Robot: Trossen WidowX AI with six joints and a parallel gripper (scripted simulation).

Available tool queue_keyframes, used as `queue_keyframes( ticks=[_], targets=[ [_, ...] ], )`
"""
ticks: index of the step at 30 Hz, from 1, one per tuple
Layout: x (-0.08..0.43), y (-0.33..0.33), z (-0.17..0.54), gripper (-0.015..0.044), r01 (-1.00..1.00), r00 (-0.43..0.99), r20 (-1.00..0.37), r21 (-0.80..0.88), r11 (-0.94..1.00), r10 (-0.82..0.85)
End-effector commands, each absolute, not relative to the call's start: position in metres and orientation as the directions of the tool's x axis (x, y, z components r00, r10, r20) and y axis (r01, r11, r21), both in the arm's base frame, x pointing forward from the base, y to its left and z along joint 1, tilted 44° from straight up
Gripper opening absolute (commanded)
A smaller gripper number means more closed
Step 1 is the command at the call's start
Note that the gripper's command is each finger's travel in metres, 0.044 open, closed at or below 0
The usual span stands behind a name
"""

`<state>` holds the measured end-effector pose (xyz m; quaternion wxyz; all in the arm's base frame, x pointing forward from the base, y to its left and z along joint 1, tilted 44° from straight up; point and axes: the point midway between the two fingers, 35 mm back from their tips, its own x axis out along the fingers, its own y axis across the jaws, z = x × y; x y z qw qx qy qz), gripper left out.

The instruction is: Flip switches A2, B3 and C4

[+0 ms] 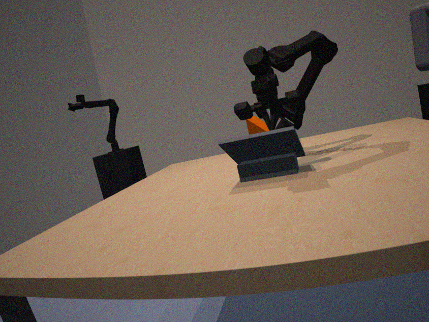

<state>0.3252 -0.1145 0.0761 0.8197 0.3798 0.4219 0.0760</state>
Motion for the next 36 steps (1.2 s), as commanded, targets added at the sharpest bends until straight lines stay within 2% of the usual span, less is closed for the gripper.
queue_keyframes(
  ticks=[1, 36],
  targets=[
    [0.3254, -0.1149, 0.0743, 0.0, 0.203, 0.63, -0.638, 0.685, 0.7, 0.442],
    [0.3284, -0.1129, 0.0714, 0.0, 0.203, 0.63, -0.638, 0.685, 0.7, 0.442]
  ],
)
